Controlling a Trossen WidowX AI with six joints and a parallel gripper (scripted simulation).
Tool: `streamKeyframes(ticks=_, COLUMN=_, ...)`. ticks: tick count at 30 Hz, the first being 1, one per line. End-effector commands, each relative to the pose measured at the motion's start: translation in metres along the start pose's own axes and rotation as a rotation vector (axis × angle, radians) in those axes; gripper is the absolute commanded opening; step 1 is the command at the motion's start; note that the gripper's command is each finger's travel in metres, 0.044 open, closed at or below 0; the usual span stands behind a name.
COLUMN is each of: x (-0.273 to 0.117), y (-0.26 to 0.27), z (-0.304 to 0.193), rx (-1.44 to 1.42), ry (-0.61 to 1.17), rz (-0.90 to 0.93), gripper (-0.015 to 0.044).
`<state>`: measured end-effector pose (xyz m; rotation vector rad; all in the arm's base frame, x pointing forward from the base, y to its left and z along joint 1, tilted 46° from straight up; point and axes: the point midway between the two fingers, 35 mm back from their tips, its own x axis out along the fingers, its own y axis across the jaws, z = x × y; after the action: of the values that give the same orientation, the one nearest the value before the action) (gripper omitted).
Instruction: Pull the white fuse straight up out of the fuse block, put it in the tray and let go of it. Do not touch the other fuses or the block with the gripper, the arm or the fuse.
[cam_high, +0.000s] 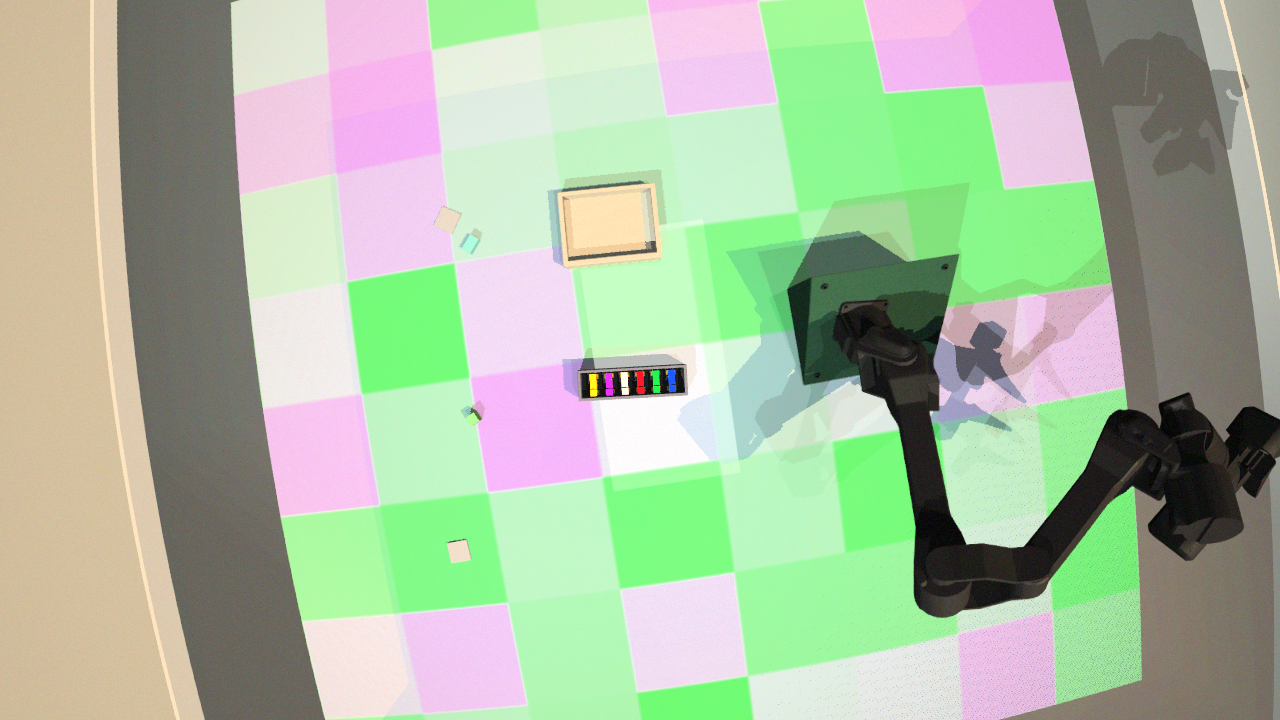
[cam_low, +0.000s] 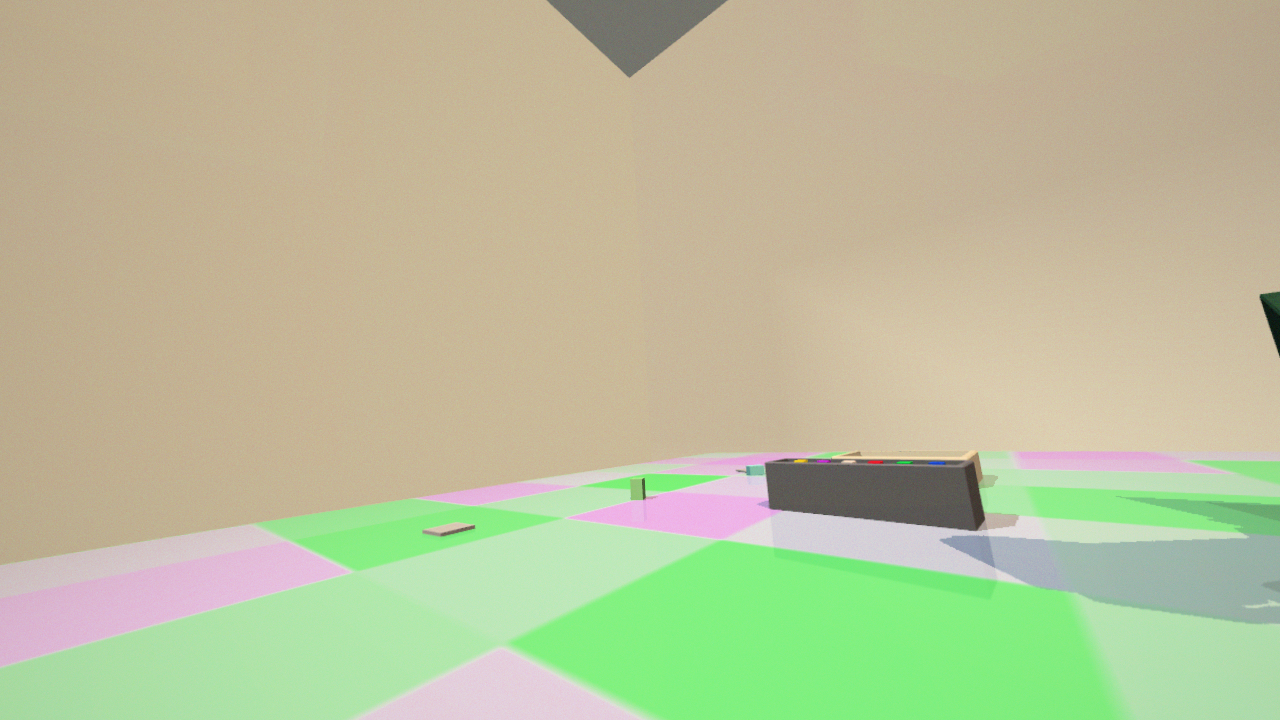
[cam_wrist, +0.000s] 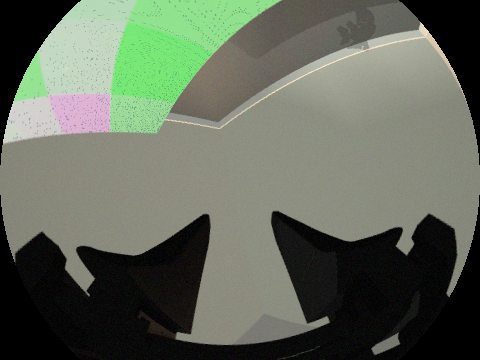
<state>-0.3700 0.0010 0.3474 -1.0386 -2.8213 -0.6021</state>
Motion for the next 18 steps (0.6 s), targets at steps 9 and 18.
streamKeyframes(ticks=9, x=-0.06, y=-0.08, z=-0.018, rx=-0.213, ry=0.093, rz=-0.325, gripper=0.0074)
streamKeyframes(ticks=18, x=-0.139, y=-0.144, z=-0.031, rx=-0.399, ry=0.243, rz=-0.635, gripper=0.0074)
